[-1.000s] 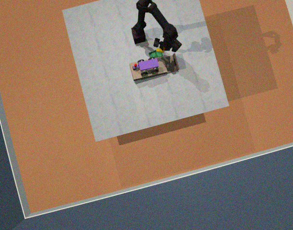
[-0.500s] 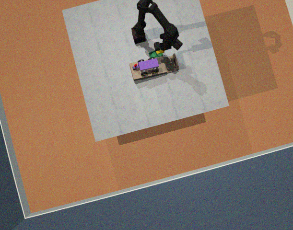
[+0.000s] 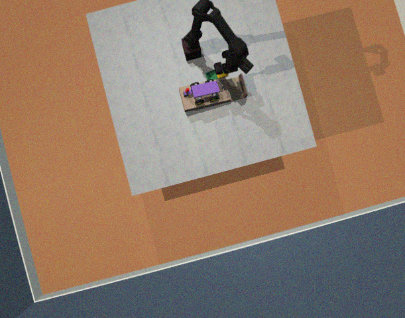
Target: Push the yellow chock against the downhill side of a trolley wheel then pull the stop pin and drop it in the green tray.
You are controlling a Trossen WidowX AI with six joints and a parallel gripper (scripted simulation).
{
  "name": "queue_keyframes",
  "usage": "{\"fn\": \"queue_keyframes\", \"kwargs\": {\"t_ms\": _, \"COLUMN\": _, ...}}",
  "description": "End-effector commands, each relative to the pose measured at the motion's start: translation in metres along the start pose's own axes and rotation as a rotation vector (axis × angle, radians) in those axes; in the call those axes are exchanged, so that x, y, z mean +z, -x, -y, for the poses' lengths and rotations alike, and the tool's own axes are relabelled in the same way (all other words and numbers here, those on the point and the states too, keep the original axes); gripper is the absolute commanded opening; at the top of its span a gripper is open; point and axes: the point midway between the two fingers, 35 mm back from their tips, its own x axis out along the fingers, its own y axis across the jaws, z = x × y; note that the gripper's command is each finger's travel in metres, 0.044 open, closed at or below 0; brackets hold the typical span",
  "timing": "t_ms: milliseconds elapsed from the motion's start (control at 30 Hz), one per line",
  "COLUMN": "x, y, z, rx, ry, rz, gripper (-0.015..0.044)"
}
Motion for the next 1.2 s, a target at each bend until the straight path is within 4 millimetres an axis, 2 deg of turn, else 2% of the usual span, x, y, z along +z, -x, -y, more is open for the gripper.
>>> {"fn": "queue_keyframes", "kwargs": {"t_ms": 0, "x": -0.009, "y": -0.001, "z": 0.001, "rx": 0.0, "ry": 0.006, "rz": -0.006, "gripper": 0.0}}
{"fn": "queue_keyframes", "kwargs": {"t_ms": 133, "x": -0.008, "y": -0.005, "z": 0.001, "rx": 0.0, "ry": 0.006, "rz": -0.006, "gripper": 0.0}}
{"fn": "queue_keyframes", "kwargs": {"t_ms": 867, "x": -0.009, "y": -0.064, "z": 0.001, "rx": 0.001, "ry": 0.006, "rz": -0.006, "gripper": 0.0}}
{"fn": "queue_keyframes", "kwargs": {"t_ms": 1167, "x": -0.009, "y": -0.064, "z": -0.003, "rx": 0.001, "ry": 0.006, "rz": -0.006, "gripper": 0.0}}
